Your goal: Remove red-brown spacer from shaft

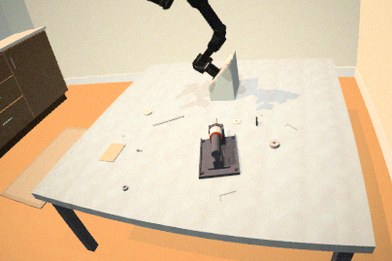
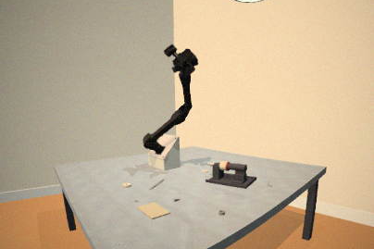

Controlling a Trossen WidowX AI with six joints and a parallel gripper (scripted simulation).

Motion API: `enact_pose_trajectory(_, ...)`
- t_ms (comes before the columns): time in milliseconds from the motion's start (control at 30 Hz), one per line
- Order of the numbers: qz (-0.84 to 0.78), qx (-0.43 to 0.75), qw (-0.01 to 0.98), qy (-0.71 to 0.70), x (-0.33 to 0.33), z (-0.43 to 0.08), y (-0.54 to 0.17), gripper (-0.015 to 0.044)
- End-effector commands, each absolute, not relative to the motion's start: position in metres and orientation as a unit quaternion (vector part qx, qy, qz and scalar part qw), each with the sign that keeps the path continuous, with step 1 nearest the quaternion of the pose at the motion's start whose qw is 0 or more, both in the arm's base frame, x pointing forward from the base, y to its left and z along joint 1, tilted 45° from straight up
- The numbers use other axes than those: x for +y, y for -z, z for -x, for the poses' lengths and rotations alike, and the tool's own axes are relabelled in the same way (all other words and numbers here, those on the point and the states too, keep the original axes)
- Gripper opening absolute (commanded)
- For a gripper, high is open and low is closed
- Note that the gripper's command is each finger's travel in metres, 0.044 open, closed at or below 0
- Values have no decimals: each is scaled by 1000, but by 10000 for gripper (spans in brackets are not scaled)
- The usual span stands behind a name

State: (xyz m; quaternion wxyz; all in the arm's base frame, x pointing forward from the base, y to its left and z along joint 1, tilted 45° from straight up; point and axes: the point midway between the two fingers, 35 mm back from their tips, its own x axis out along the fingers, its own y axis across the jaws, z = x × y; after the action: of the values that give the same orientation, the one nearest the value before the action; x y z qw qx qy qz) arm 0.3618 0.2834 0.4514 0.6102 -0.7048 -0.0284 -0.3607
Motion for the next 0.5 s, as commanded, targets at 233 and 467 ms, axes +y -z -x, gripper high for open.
enact_pose_trajectory(233, 630, -87, 683, 360, 266, -305, -503, 440)
enact_pose_trajectory(467, 492, -208, 772, 343, 242, -217, -570, 440)
